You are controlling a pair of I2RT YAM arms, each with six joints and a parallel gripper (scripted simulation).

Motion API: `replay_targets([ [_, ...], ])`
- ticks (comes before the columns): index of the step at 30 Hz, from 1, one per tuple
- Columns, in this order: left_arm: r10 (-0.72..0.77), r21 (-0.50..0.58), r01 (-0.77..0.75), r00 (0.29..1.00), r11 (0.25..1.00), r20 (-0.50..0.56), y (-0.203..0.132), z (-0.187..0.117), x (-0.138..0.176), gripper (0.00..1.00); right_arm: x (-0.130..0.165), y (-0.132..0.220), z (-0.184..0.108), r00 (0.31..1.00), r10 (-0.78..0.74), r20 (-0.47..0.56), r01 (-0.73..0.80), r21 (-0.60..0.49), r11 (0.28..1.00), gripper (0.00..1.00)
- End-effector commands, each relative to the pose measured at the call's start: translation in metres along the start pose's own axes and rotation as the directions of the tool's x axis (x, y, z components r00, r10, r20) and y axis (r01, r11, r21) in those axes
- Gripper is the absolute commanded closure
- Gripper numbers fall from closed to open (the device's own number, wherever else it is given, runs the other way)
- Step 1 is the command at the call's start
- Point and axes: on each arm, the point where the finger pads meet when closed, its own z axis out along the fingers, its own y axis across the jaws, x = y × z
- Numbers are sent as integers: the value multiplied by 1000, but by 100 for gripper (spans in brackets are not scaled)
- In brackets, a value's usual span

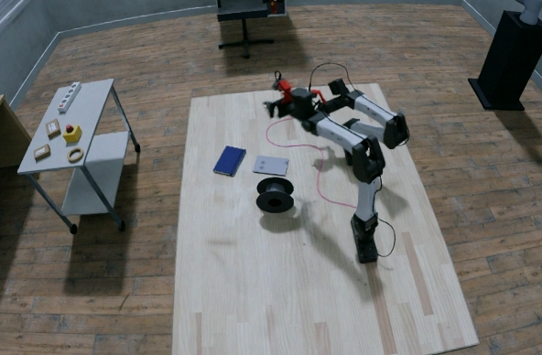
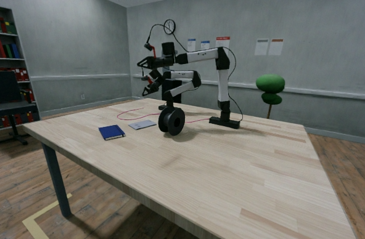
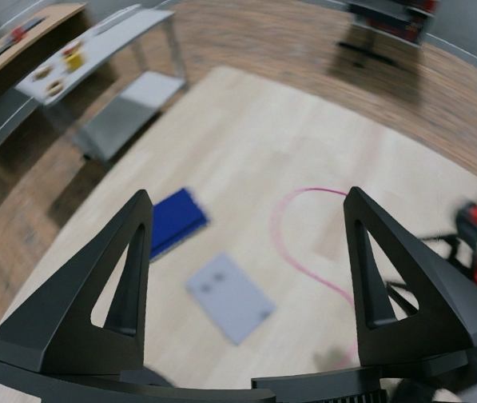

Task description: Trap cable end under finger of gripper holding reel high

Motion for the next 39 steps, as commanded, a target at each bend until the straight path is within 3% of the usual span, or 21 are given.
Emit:
replay_targets([
  [1,-24,100,18,997,995,67,-61,-26,-38,0,-31,-54,3,997,-42,58,28,225,974,0],
  [5,-32,232,14,997,973,75,-133,-46,-46,0,-37,-94,11,997,-3,81,-28,387,922,0],
  [7,-32,232,14,997,973,75,-133,-46,-46,0,-37,-94,11,997,-3,81,-28,387,922,0],
  [13,-36,329,7,996,944,82,-183,-68,-51,0,-50,-125,18,994,15,106,-68,508,859,0],
  [21,-32,351,-1,996,936,89,-196,-73,-52,0,-58,-151,29,993,38,111,-97,592,800,0],
  [31,-32,356,-2,995,934,89,-197,-73,-53,0,-52,-154,36,995,59,82,-96,593,800,0],
  [37,-52,427,4,994,904,99,-211,-57,-45,0,-35,-152,41,998,50,-39,-20,560,828,68],
  [38,-60,450,5,992,893,108,-213,-54,-47,0,-31,-151,42,996,46,-72,1,550,835,74],
  [39,-65,465,4,991,885,114,-215,-51,-47,0,-29,-151,43,994,43,-95,15,542,840,74],
])
